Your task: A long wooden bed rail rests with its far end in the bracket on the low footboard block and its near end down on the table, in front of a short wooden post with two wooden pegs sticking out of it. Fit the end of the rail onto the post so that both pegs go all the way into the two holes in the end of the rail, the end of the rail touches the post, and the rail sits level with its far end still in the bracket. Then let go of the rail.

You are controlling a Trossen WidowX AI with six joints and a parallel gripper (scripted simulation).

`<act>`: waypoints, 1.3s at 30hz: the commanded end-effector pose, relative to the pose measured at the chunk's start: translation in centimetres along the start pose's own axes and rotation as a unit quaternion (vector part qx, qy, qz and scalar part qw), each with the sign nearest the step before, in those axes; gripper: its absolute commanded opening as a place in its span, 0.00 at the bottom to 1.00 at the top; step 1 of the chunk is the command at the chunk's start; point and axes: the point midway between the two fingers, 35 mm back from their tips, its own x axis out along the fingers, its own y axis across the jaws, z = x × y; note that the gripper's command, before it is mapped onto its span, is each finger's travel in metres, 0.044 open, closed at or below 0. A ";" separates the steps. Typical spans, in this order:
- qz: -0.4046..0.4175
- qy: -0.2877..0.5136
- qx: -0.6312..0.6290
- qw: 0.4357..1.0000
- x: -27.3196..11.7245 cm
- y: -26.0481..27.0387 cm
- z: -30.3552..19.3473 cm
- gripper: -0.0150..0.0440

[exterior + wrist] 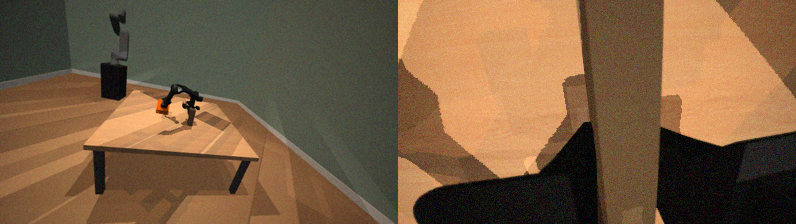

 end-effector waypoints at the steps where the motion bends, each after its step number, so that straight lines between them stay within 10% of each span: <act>1: -0.004 0.000 0.000 1.000 -0.3 0.0 -0.4 0.25; 39: -0.004 0.000 0.000 1.000 -0.3 0.0 -1.6 0.25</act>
